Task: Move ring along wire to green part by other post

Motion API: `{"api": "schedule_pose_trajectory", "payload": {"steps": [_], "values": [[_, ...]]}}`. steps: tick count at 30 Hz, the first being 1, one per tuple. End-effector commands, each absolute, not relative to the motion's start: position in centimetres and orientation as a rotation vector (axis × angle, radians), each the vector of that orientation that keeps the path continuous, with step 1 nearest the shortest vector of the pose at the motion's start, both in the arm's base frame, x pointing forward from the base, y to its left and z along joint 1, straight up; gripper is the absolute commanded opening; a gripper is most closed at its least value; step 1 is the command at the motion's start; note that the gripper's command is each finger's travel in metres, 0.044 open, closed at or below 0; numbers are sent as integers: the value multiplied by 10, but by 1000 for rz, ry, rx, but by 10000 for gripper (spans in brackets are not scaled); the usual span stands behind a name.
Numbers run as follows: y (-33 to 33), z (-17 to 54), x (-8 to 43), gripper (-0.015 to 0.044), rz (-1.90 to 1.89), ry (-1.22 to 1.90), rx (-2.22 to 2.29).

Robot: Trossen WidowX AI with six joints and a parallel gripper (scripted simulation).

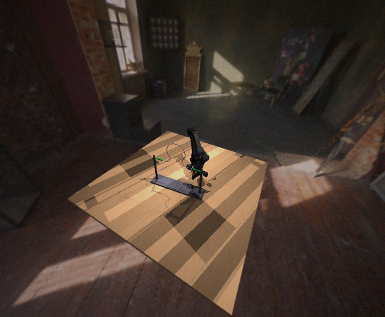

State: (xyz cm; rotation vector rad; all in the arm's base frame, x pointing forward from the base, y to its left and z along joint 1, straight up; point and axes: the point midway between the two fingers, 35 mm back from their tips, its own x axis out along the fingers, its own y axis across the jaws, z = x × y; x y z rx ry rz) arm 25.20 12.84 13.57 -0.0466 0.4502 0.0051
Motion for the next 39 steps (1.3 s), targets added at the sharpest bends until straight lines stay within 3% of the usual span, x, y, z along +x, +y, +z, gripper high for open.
{"api": "schedule_pose_trajectory", "payload": {"steps": [1, 39], "values": [[134, 138, 253, -150, 1, 445, -40], [141, 123, 252, -150, 0, 444, -40]]}}
